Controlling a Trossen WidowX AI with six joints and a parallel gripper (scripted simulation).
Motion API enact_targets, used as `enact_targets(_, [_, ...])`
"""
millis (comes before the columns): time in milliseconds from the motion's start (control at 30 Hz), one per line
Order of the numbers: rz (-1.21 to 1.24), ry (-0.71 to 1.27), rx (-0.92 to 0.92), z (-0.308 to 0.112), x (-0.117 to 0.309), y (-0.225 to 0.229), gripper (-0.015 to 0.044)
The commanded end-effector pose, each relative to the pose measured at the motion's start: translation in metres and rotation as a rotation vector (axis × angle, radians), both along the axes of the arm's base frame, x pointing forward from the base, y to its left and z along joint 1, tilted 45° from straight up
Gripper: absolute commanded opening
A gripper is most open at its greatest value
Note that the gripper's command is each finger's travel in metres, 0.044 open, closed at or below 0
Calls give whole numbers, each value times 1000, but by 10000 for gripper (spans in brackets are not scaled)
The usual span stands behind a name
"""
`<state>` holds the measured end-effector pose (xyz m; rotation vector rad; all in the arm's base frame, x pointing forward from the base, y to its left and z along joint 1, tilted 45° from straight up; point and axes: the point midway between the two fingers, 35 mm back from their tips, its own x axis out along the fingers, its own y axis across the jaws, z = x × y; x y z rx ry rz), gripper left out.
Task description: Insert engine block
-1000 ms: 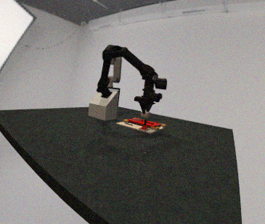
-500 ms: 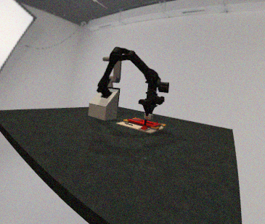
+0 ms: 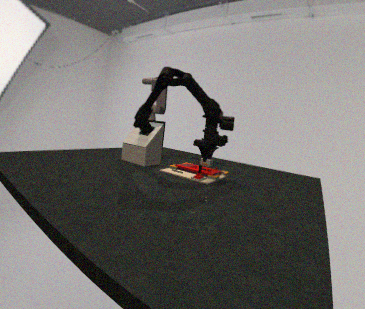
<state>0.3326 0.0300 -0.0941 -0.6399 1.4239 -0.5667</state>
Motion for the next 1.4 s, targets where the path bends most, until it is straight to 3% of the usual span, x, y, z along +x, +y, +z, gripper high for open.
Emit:
enact_targets(0, [-6, -8, 4, -2, 0, 1, 160])
enact_targets(1367, [-3, -4, 4, -3, 0, 0, 160])
